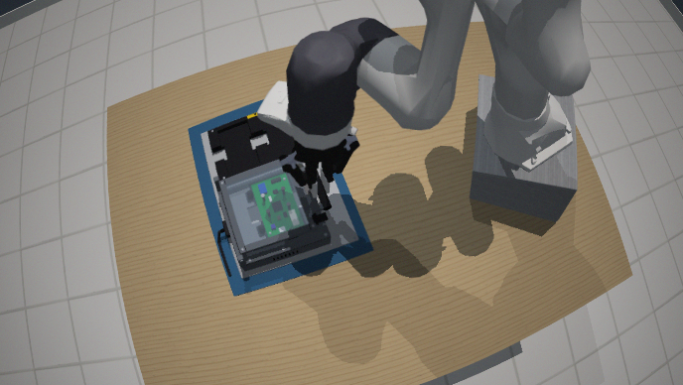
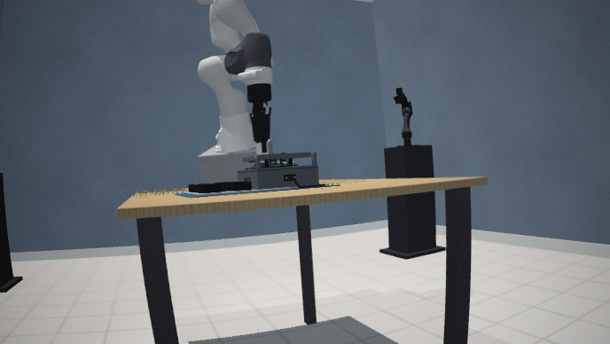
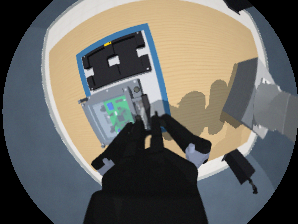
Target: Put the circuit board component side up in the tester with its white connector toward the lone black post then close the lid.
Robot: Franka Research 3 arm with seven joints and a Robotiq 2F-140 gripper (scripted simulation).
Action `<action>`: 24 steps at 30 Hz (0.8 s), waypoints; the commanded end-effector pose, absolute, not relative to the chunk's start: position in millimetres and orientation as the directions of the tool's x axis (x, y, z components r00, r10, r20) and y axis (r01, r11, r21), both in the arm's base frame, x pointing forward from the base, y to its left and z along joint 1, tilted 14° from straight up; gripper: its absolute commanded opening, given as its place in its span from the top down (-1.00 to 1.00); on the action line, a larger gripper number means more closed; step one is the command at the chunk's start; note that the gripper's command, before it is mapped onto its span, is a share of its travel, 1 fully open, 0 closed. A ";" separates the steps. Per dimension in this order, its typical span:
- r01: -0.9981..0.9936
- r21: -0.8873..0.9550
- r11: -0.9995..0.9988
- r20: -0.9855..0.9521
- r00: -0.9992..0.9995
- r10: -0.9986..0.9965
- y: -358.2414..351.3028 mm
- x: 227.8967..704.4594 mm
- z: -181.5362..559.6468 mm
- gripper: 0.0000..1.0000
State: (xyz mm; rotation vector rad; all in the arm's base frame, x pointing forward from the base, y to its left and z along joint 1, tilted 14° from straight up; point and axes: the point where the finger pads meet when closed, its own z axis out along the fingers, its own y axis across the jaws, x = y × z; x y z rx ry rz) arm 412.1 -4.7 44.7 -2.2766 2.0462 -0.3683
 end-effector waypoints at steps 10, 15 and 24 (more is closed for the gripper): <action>-0.973 -0.199 -0.117 0.138 0.090 -0.986 -6.2 412.0 42.5 0.40; -0.973 -0.199 -0.117 0.138 0.090 -0.986 -6.2 412.0 42.5 0.40; -0.973 -0.199 -0.117 0.138 0.090 -0.986 -6.2 412.0 42.5 0.40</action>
